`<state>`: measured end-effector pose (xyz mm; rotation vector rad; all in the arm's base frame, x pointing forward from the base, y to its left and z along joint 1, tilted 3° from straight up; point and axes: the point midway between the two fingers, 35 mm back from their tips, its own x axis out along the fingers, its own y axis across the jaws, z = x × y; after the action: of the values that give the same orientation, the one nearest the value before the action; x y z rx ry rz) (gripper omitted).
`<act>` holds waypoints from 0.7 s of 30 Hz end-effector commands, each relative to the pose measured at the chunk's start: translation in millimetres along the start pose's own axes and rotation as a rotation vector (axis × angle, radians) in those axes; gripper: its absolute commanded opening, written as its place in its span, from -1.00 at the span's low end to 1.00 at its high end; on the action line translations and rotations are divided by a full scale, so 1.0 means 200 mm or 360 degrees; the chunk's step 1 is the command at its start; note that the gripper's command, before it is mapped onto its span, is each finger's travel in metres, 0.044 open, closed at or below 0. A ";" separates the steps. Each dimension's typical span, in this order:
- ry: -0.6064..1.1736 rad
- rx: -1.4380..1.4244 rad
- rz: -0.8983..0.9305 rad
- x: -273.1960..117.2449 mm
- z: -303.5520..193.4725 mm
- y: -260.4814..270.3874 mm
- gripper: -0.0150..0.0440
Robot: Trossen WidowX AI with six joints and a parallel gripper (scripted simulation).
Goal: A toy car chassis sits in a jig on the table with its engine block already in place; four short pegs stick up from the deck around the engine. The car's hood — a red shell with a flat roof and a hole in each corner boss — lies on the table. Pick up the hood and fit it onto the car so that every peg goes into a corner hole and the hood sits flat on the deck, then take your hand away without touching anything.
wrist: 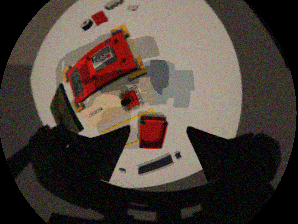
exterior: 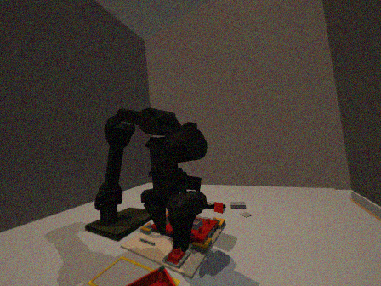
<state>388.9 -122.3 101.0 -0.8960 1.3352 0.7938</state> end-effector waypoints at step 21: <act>-0.0031 0.0128 0.0149 0.01 -0.31 -0.01 1.00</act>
<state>363.4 -178.7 100.9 -0.7640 1.3931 0.8077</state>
